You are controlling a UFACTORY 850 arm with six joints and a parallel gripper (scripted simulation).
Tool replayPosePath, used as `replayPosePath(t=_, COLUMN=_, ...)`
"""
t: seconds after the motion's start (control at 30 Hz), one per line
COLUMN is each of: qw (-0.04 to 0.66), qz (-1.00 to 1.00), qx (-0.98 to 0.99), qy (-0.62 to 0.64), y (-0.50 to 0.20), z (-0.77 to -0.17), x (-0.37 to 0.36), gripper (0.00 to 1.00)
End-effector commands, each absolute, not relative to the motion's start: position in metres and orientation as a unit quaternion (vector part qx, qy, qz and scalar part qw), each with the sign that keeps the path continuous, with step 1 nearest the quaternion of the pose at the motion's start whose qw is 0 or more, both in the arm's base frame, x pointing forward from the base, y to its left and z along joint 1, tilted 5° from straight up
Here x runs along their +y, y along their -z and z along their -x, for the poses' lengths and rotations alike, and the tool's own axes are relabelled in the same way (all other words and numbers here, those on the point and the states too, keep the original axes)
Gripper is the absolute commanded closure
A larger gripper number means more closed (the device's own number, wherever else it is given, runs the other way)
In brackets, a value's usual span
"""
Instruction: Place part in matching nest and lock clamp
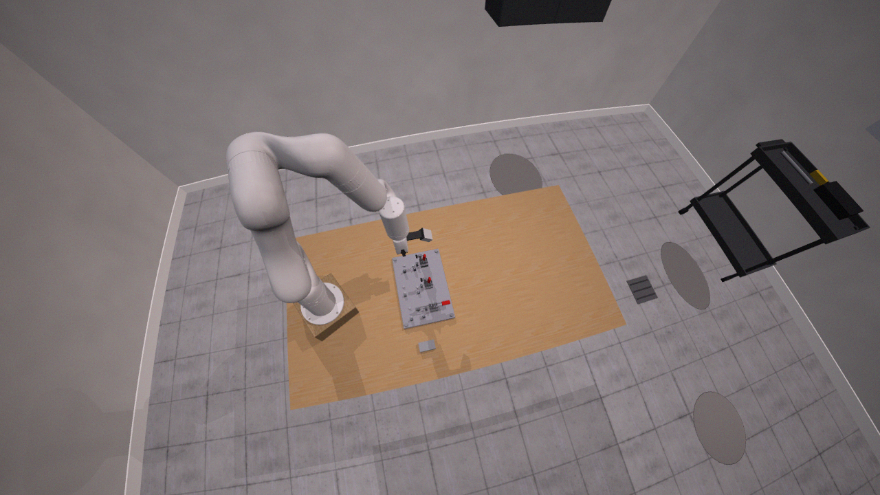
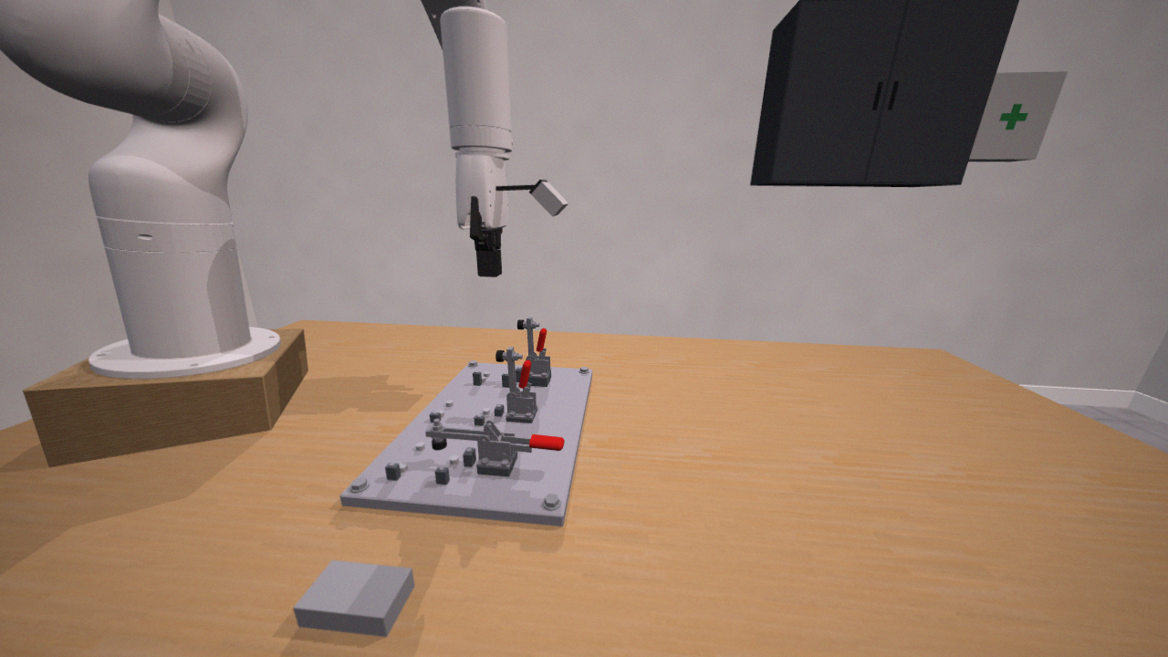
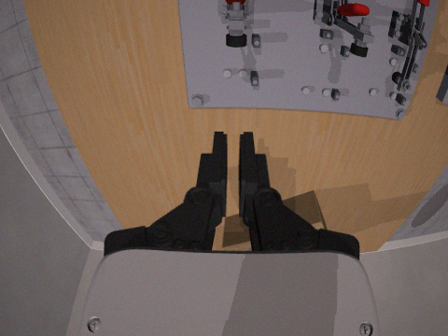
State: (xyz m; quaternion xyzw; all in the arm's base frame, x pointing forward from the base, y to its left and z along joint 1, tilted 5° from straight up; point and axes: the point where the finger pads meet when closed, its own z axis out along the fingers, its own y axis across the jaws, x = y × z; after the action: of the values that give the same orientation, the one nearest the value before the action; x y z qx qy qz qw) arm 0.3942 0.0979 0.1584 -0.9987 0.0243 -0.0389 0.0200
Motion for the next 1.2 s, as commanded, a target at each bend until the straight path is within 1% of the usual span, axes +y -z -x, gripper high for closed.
replayPosePath(t=0.0, qw=0.02, qz=0.999, qx=0.024, qy=0.04, y=-0.1589, z=-0.3949, x=0.098, gripper=0.53)
replayPosePath(t=1.07, qw=0.02, qz=0.999, qx=0.024, qy=0.04, y=-0.1589, z=-0.3949, x=0.098, gripper=0.53)
replayPosePath(t=1.1, qw=0.02, qz=0.999, qx=0.024, qy=0.04, y=-0.1589, z=-0.3949, x=0.098, gripper=0.0)
replayPosePath(t=1.17, qw=0.02, qz=0.999, qx=0.024, qy=0.04, y=-0.1589, z=-0.3949, x=0.098, gripper=0.0)
